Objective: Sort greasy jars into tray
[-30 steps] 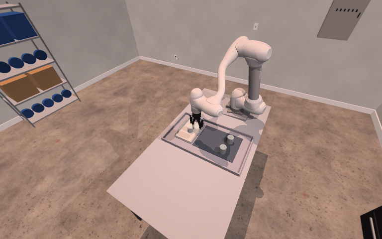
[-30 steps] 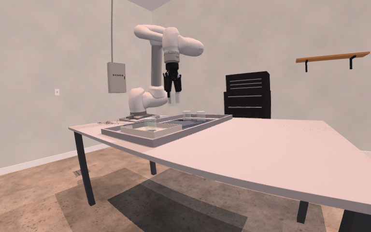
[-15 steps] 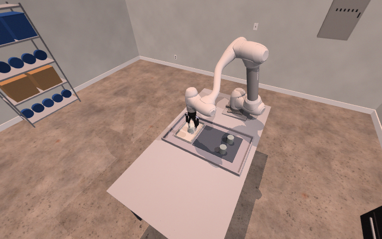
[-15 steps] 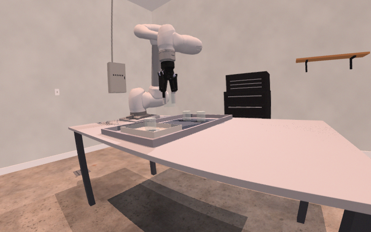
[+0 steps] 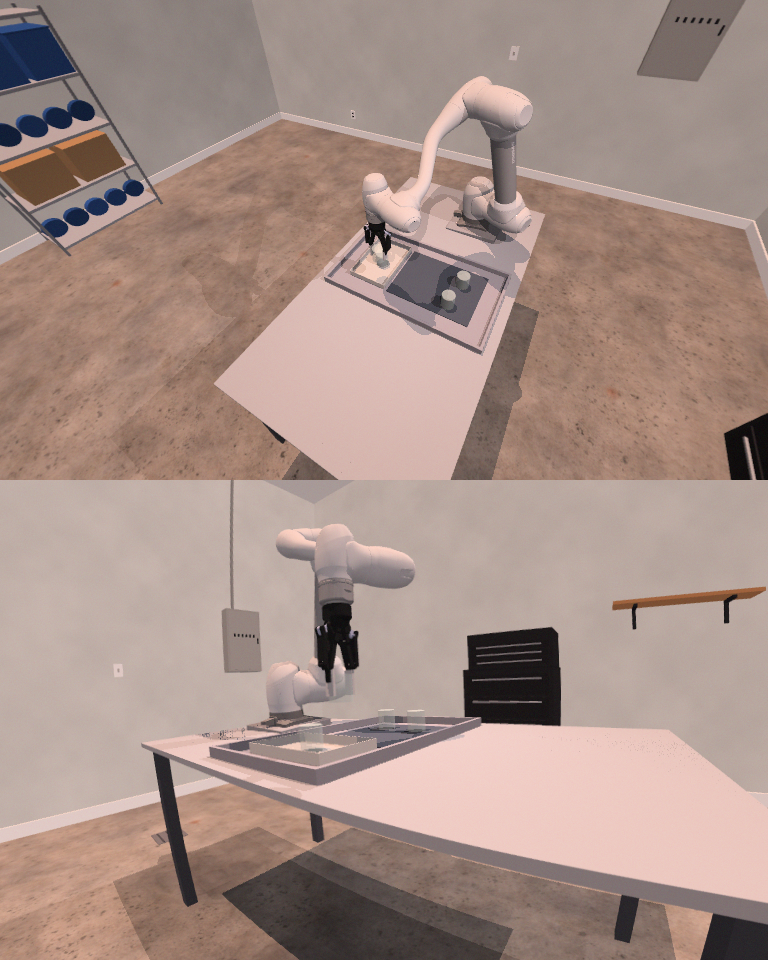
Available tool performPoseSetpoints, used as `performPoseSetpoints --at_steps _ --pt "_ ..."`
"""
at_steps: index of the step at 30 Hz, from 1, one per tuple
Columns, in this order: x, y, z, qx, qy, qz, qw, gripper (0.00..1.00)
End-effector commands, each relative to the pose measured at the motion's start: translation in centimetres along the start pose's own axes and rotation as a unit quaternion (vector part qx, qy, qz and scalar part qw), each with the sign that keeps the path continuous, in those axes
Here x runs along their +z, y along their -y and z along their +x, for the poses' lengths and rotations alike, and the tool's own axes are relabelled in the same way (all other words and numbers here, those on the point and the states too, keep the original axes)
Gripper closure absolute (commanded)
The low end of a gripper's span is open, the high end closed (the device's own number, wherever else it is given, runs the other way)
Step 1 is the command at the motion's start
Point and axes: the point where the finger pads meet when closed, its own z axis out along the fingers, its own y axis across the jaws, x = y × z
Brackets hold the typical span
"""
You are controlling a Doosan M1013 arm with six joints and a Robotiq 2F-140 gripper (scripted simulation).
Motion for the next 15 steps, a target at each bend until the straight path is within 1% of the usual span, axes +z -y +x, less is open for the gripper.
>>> performPoseSetpoints --at_steps 1,6,8,12,15 --pt "-0.2 1.2 -0.2 0.000 -0.001 -0.003 1.000 1.00" --pt "-0.1 2.9 -0.4 0.000 -0.001 -0.003 1.000 1.00" --pt "-0.1 2.9 -0.4 0.000 -0.001 -0.003 1.000 1.00" --pt "-0.1 4.2 -0.5 0.000 -0.001 -0.003 1.000 1.00" --pt "-0.1 4.2 -0.5 0.000 -0.001 -0.003 1.000 1.00"
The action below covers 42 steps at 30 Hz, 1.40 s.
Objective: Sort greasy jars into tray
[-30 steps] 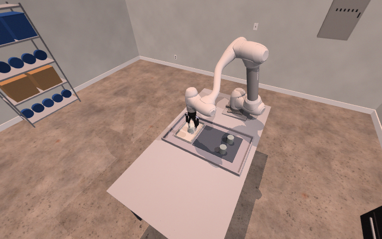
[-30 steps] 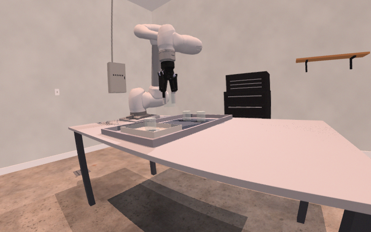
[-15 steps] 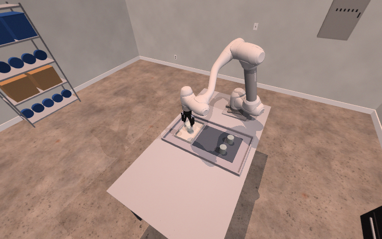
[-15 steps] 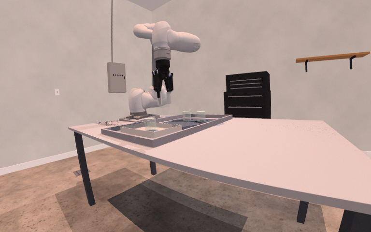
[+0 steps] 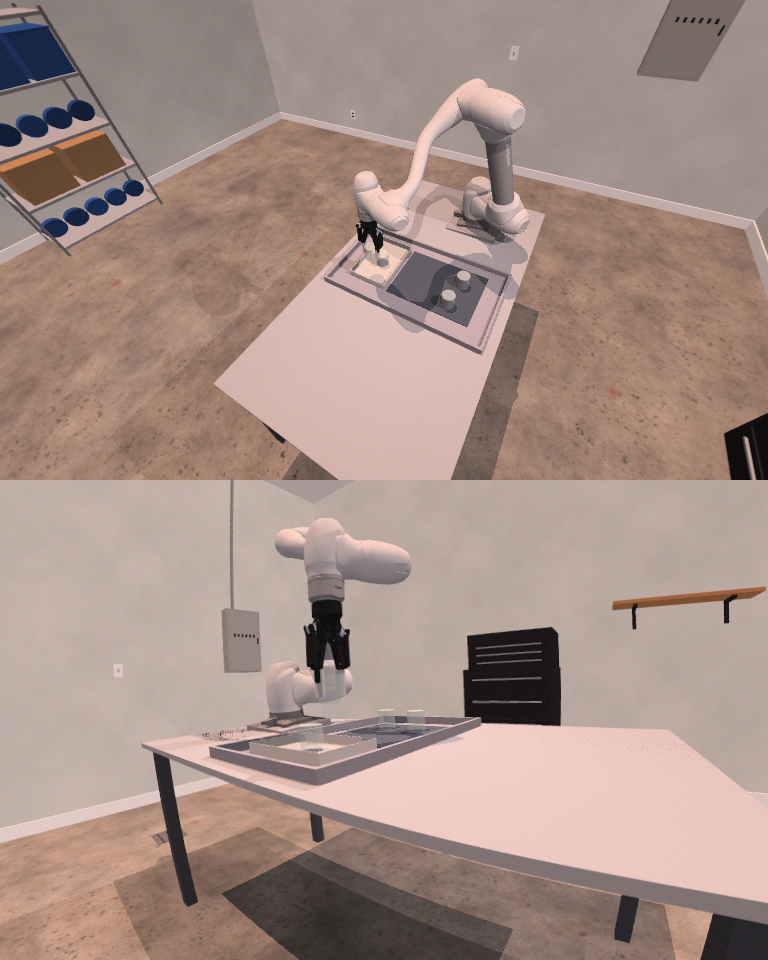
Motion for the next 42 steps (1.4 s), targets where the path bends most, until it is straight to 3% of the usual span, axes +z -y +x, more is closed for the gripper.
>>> performPoseSetpoints --at_steps 1,10,42 --pt "-0.2 0.3 -0.1 0.000 -0.001 -0.003 1.000 1.00" --pt "0.9 0.3 -0.1 0.000 -0.001 -0.003 1.000 1.00" --pt "8.9 0.2 -0.1 0.000 -0.001 -0.003 1.000 1.00"
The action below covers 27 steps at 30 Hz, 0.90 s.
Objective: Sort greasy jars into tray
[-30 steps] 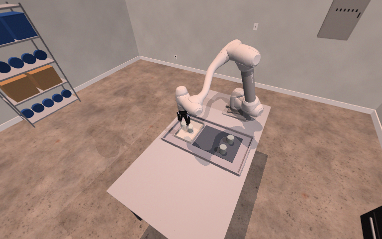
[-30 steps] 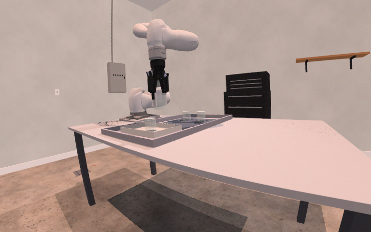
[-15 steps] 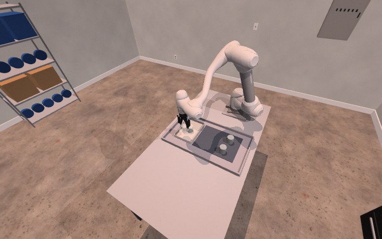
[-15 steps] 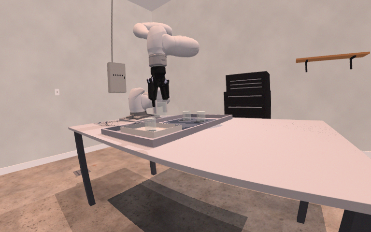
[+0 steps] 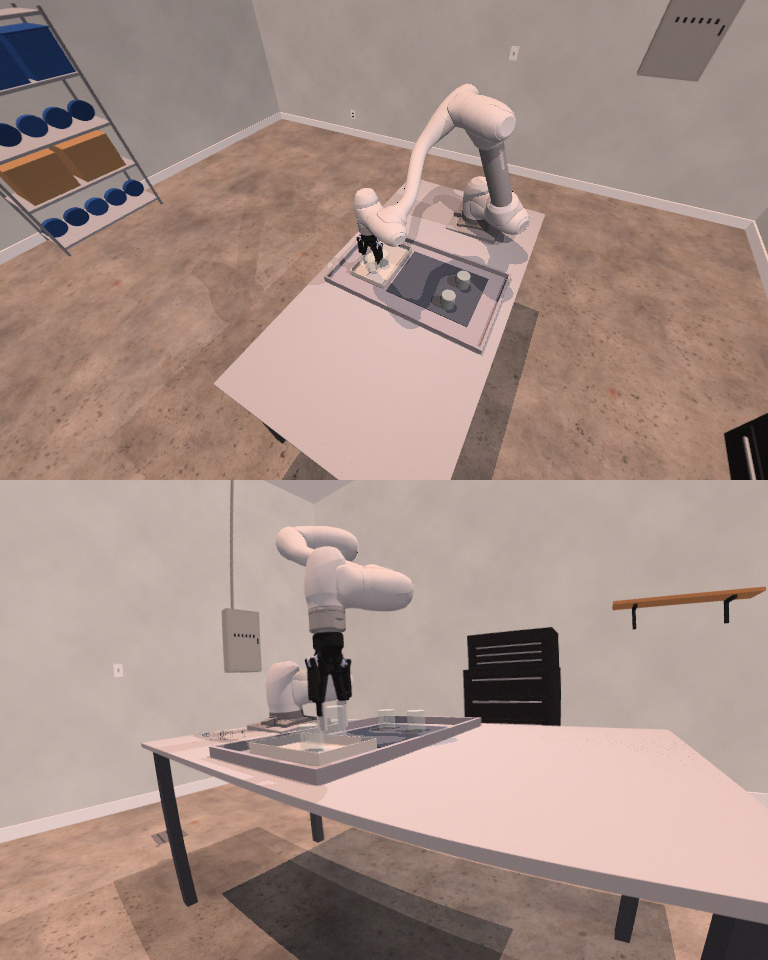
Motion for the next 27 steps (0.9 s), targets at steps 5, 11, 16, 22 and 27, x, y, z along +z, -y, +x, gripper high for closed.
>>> performPoseSetpoints --at_steps 5,11,16,22,27 --pt "1.9 0.0 0.1 0.001 0.000 0.000 1.000 1.00" --pt "2.1 0.0 0.1 0.001 0.000 0.000 1.000 1.00" --pt "2.5 0.0 0.1 0.001 0.000 0.000 1.000 1.00" --pt "3.0 0.0 0.1 0.001 0.000 0.000 1.000 1.00" --pt "3.7 0.0 0.1 0.001 0.000 0.000 1.000 1.00"
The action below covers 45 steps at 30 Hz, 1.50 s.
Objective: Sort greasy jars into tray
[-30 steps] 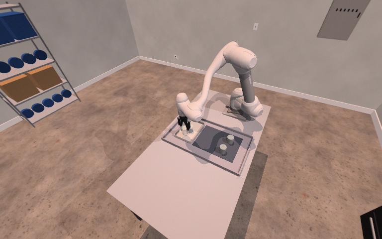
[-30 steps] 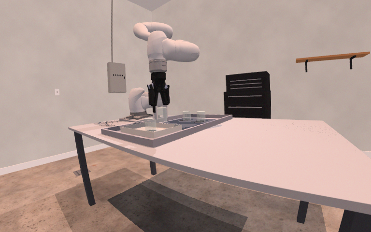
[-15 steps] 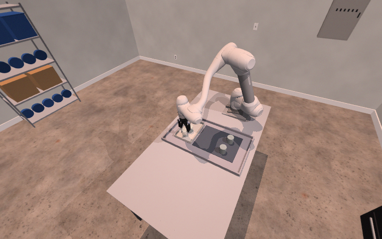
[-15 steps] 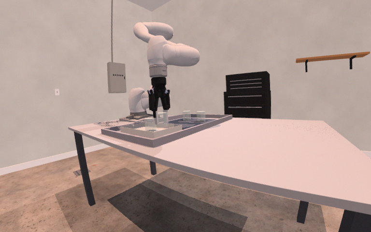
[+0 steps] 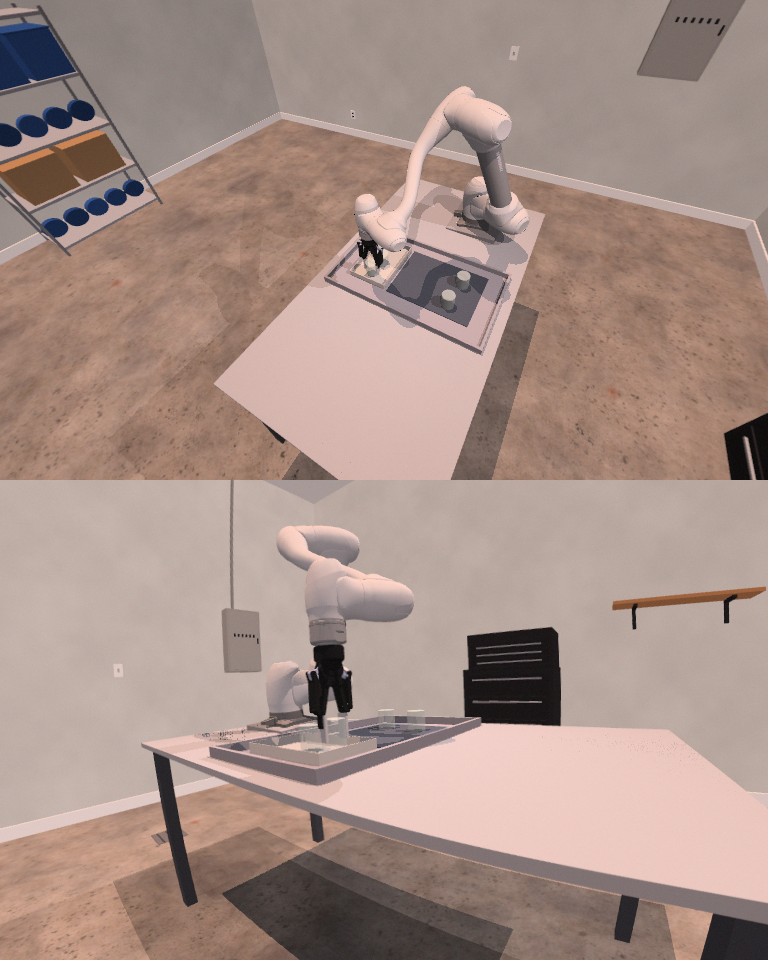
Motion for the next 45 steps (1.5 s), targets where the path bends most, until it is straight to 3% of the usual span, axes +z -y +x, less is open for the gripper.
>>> performPoseSetpoints --at_steps 1,12,13,32,45 --pt "0.8 0.1 0.2 0.001 0.000 0.000 1.000 1.00" --pt "1.6 0.1 0.2 0.001 0.000 0.000 1.000 1.00" --pt "1.6 0.1 0.2 0.001 0.000 0.000 1.000 0.00" --pt "1.6 0.1 0.2 0.001 0.000 0.000 1.000 0.00" --pt "-2.7 0.1 0.2 0.001 0.000 0.000 1.000 0.00"
